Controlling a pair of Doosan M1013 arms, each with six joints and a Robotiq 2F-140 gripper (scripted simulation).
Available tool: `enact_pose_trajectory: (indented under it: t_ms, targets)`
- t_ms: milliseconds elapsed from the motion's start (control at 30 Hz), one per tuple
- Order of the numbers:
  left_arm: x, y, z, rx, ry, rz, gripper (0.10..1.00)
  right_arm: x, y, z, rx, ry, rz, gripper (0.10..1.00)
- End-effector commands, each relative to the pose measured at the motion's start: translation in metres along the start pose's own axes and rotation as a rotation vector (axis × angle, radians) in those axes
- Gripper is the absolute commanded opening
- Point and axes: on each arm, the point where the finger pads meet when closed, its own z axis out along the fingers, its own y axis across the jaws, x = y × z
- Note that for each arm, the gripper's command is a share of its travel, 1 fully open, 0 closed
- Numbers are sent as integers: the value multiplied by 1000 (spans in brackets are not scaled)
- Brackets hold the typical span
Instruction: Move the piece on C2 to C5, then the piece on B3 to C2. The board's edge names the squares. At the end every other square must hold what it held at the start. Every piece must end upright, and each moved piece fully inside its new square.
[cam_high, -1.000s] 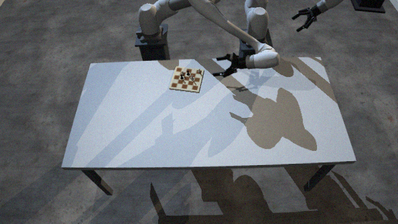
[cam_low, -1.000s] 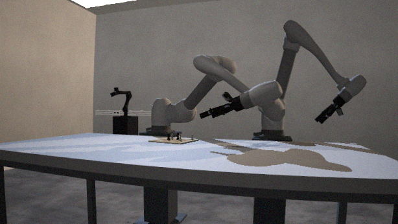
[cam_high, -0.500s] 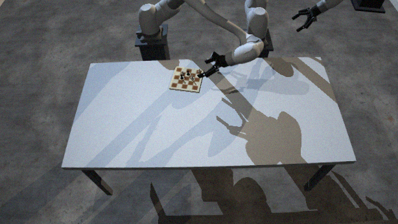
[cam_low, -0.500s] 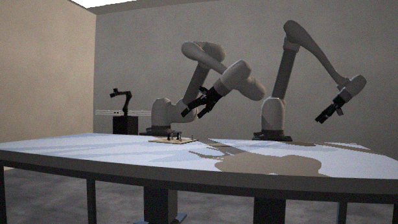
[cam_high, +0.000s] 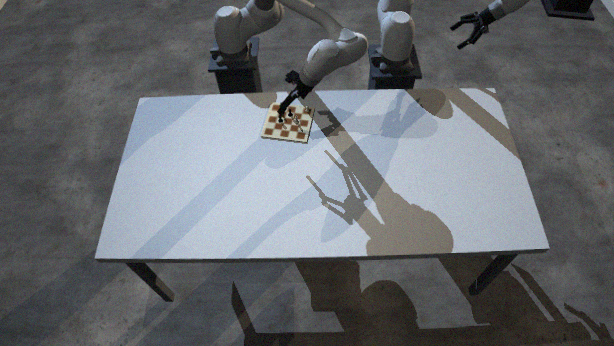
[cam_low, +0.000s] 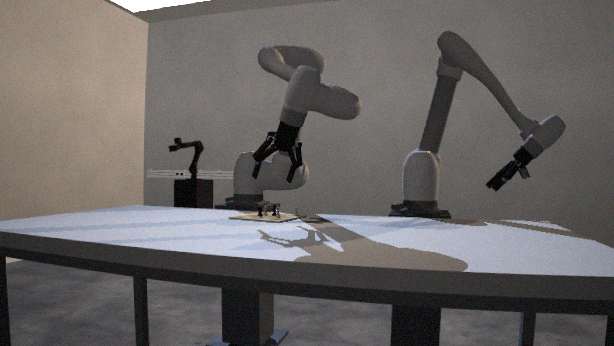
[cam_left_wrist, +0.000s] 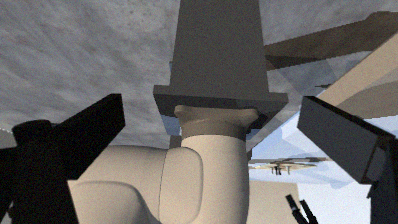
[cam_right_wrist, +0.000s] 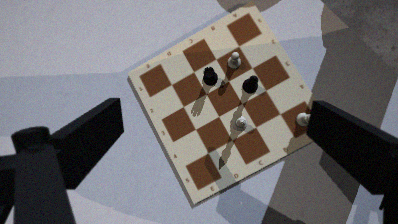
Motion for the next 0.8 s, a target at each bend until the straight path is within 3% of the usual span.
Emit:
enact_pose_trajectory:
  t_ms: [0, 167, 233, 367, 767]
  targets:
    - [0, 0, 0, 0, 1, 0, 1000, 19, -6, 8, -51, -126, 100, 1000]
    - [0, 0, 0, 0, 1, 0, 1000, 42, -11, 16, -120, -264, 244, 1000]
    - [0, 0, 0, 0, 1, 0, 1000, 42, -11, 16, -120, -264, 244, 1000]
    - [0, 0, 0, 0, 1, 0, 1000, 62, -14, 23, -182, -384, 383, 1000]
    - [0, 0, 0, 0, 1, 0, 1000, 66, -15, 24, -193, -404, 408, 1000]
